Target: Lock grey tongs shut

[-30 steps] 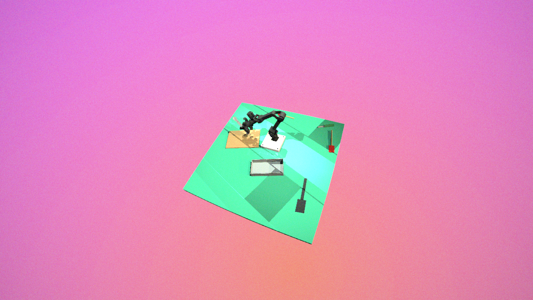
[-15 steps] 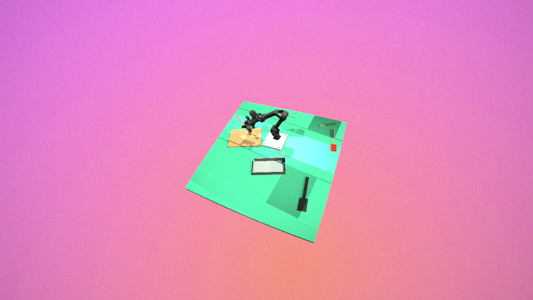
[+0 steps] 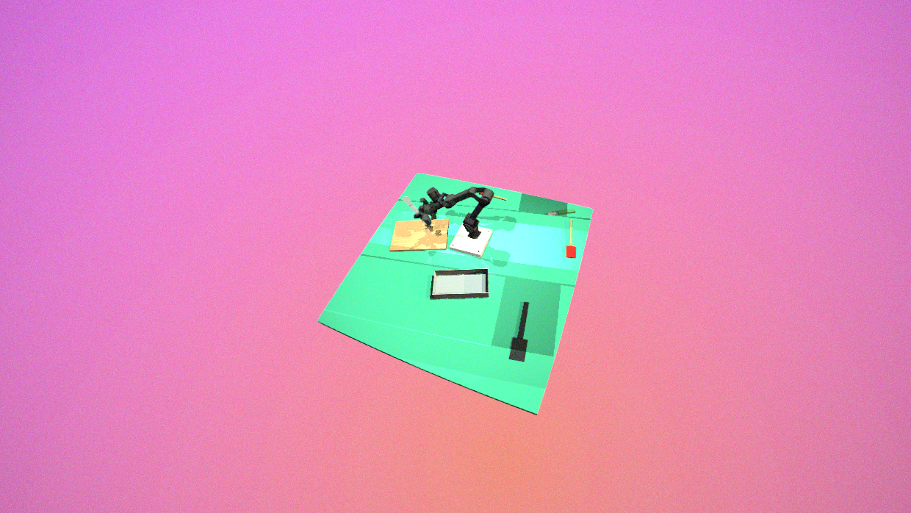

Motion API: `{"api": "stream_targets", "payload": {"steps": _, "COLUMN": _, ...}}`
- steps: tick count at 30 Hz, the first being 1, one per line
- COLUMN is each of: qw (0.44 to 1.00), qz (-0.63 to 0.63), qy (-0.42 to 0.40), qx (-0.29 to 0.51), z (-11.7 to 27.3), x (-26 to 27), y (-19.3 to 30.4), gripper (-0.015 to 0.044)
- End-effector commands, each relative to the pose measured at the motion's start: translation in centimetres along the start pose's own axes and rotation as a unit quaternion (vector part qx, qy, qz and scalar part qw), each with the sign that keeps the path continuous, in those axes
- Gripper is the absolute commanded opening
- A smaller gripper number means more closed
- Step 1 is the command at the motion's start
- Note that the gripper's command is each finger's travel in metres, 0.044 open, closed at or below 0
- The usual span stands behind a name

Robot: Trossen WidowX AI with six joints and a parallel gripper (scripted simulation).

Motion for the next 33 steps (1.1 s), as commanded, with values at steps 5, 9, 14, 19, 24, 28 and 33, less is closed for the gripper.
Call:
{"api": "stream_targets", "payload": {"steps": 5, "qw": 1.000, "qz": 0.001, "qy": 0.003, "qx": 0.005, "z": 0.0, "x": -0.1, "y": 0.2, "gripper": -0.0150}}
{"api": "stream_targets", "payload": {"steps": 9, "qw": 1.000, "qz": 0.000, "qy": 0.002, "qx": 0.002, "z": -0.1, "x": 0.0, "y": 0.3, "gripper": -0.0150}}
{"api": "stream_targets", "payload": {"steps": 14, "qw": 1.000, "qz": -0.011, "qy": -0.005, "qx": -0.026, "z": -0.7, "x": 0.1, "y": 1.0, "gripper": -0.0150}}
{"api": "stream_targets", "payload": {"steps": 19, "qw": 0.998, "qz": -0.022, "qy": -0.015, "qx": -0.062, "z": -1.6, "x": 0.3, "y": 1.9, "gripper": -0.0150}}
{"api": "stream_targets", "payload": {"steps": 24, "qw": 0.994, "qz": -0.032, "qy": -0.024, "qx": -0.099, "z": -2.4, "x": 0.3, "y": 2.7, "gripper": -0.0150}}
{"api": "stream_targets", "payload": {"steps": 28, "qw": 0.990, "qz": -0.038, "qy": -0.032, "qx": -0.129, "z": -3.0, "x": 0.4, "y": 3.3, "gripper": -0.0150}}
{"api": "stream_targets", "payload": {"steps": 33, "qw": 0.984, "qz": -0.044, "qy": -0.042, "qx": -0.167, "z": -3.7, "x": 0.3, "y": 4.0, "gripper": -0.0150}}
Point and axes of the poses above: the point midway between the two fingers, 35 mm back from their tips, its own z axis back along the fingers, its own x axis across the jaws, y = z × x, the point moved 8 cm from there along z, back along the fingers, and after that the axes turned 14 degrees about -z, right-handed, at the moved point
